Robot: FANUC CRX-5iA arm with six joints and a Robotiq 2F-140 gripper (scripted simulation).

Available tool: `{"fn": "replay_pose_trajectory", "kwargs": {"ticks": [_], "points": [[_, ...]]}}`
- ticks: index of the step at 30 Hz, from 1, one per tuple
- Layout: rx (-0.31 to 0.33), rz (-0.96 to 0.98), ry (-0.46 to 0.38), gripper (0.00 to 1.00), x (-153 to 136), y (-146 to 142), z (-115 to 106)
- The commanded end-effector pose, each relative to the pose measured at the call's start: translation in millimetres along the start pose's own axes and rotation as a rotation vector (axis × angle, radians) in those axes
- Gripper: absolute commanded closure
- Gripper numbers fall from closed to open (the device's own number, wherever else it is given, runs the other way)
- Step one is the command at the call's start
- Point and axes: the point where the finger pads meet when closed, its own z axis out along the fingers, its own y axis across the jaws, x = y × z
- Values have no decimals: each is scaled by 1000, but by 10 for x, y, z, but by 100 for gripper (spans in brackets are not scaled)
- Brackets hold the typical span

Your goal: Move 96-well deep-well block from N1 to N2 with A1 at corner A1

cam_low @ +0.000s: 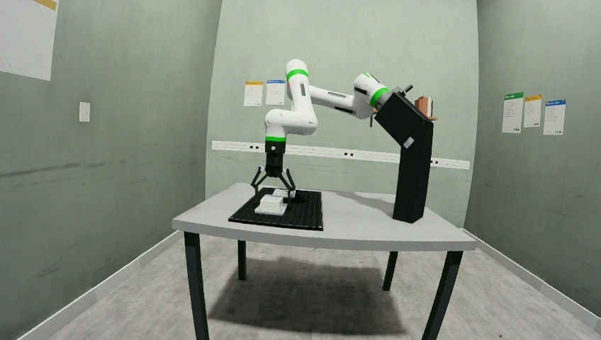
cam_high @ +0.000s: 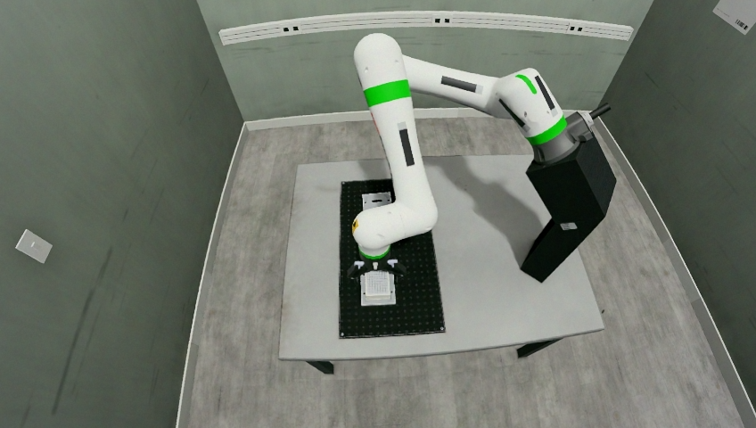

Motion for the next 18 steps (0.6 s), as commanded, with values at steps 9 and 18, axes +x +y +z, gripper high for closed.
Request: {"fn": "replay_pose_trajectory", "kwargs": {"ticks": [9,18], "points": [[1,0,-1,37,-4,-7,-6],[1,0,-1,37,-4,-7,-6]]}}
